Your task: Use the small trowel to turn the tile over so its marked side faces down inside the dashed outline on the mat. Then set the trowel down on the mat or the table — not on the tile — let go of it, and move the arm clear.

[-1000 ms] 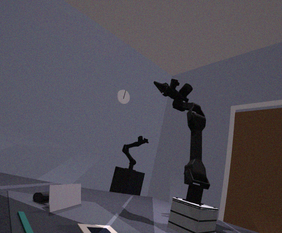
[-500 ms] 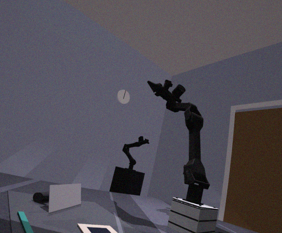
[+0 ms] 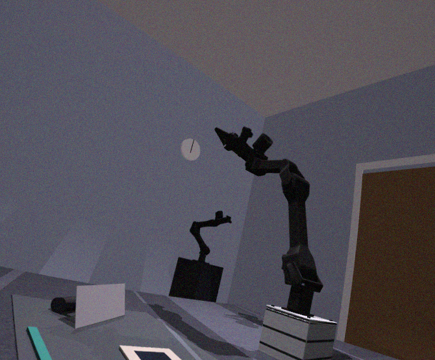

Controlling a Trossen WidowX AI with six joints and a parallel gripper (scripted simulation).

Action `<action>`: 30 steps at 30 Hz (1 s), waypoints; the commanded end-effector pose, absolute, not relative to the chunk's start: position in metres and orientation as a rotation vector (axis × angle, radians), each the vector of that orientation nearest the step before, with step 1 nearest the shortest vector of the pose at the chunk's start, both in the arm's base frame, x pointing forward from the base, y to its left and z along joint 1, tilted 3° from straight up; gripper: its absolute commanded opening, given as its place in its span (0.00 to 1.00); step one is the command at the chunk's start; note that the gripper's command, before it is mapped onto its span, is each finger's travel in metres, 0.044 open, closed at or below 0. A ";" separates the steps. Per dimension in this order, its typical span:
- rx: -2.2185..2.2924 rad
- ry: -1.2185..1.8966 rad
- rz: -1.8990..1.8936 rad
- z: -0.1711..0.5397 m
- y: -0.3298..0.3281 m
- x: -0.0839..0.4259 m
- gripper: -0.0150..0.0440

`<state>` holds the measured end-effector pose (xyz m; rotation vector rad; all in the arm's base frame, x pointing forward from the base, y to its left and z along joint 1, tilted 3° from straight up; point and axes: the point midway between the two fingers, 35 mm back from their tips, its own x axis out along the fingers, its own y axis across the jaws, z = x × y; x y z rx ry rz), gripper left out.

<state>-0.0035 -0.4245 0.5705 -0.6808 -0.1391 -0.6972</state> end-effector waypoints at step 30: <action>-0.665 0.006 -0.826 0.483 -0.523 0.079 0.42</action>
